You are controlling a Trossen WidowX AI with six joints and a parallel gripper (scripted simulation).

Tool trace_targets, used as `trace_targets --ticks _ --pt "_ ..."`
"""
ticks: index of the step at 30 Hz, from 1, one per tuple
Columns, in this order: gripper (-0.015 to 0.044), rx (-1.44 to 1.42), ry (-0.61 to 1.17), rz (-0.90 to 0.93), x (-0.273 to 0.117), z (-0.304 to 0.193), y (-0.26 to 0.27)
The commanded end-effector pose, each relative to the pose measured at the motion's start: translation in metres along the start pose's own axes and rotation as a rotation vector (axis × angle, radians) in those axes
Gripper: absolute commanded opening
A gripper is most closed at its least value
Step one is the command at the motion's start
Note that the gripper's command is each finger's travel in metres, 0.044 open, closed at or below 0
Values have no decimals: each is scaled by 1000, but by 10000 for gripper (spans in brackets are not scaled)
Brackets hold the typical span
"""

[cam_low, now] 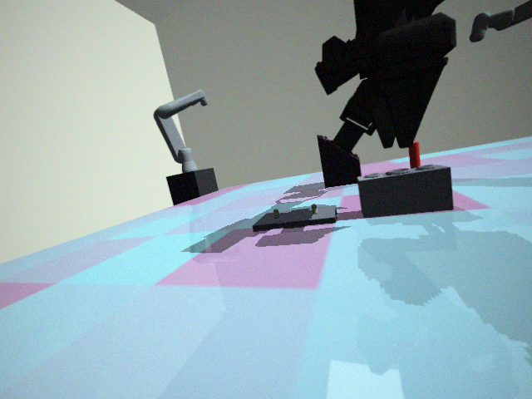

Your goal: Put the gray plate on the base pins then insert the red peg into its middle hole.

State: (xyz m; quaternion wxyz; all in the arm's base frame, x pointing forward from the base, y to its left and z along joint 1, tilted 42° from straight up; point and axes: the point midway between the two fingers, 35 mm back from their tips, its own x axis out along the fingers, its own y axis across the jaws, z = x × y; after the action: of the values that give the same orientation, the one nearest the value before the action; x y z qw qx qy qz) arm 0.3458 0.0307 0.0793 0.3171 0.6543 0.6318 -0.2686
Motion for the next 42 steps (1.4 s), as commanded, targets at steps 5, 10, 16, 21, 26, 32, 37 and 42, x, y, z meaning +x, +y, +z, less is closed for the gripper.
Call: trace_targets --ticks 5,10,16,21,26,32,37,42 --pt "440 7 6 -3 16 0 -2" --pt "440 7 6 -3 23 0 -2" --pt "440 7 6 -3 33 0 -1" --pt "440 7 6 -2 41 0 -1" --pt "440 7 6 -2 49 -1 -1" --pt "440 7 7 -2 58 -1 -2" --pt "440 7 8 -2 66 -1 -2" --pt "440 7 9 -2 73 -2 -3"
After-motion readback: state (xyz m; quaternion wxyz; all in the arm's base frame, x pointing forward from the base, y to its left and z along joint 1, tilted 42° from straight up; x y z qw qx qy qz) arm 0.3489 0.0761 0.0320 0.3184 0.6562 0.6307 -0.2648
